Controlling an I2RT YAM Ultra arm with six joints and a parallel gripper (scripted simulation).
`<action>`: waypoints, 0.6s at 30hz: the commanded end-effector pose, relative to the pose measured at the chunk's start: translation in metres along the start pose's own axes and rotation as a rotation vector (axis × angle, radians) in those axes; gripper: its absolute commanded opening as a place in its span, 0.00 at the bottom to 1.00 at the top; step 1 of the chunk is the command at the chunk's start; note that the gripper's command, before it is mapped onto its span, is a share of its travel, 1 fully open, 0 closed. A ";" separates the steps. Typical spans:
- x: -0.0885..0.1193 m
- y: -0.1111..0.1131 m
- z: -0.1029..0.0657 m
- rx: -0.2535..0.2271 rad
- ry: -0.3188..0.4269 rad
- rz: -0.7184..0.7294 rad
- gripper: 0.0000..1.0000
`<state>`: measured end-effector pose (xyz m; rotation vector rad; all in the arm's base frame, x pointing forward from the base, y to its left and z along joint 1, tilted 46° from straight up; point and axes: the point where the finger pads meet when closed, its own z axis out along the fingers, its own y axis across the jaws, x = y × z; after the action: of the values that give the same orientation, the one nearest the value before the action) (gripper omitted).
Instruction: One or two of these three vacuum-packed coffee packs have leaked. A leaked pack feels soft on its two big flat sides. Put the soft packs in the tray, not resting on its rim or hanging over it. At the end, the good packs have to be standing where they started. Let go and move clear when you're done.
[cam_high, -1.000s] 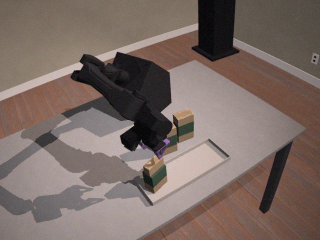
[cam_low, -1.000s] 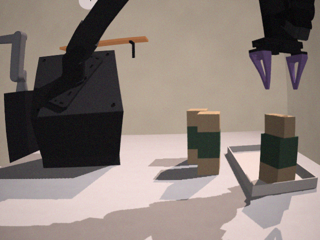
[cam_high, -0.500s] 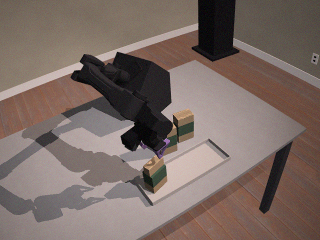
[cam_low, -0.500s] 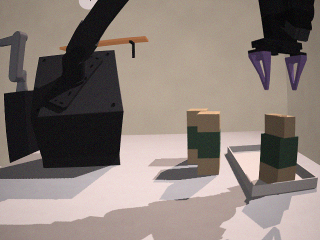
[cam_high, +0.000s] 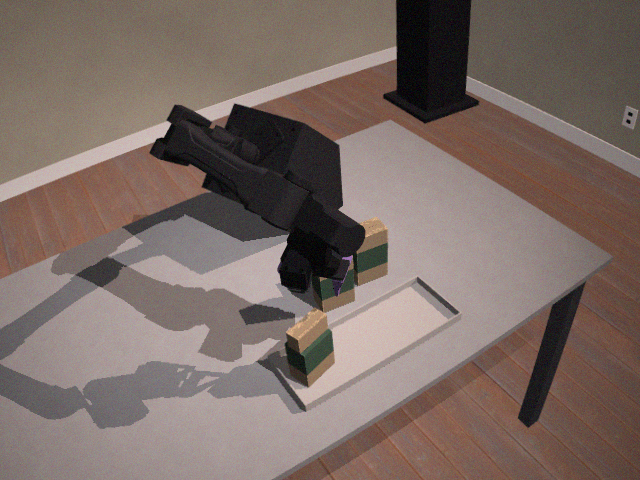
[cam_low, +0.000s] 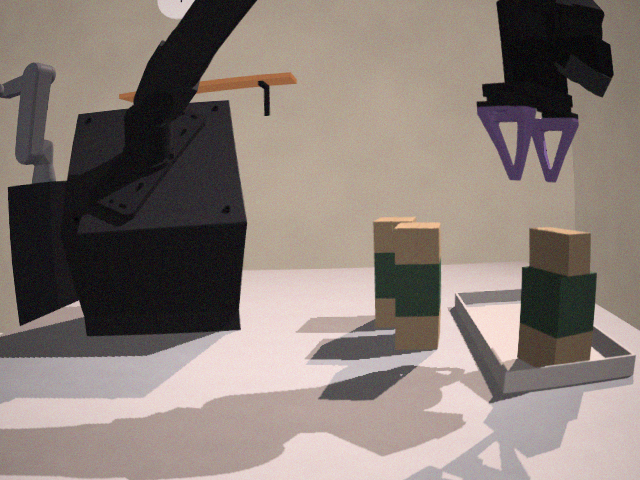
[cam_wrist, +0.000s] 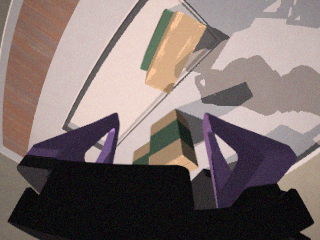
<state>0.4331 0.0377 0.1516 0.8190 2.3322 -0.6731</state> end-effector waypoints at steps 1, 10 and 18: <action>0.001 0.003 -0.012 -0.041 -0.037 -0.130 0.79; 0.031 0.006 -0.011 -0.039 -0.038 -0.507 0.79; 0.053 0.005 -0.010 -0.033 -0.043 -0.798 0.79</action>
<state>0.3989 0.0581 0.1164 0.0072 2.6142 -0.9504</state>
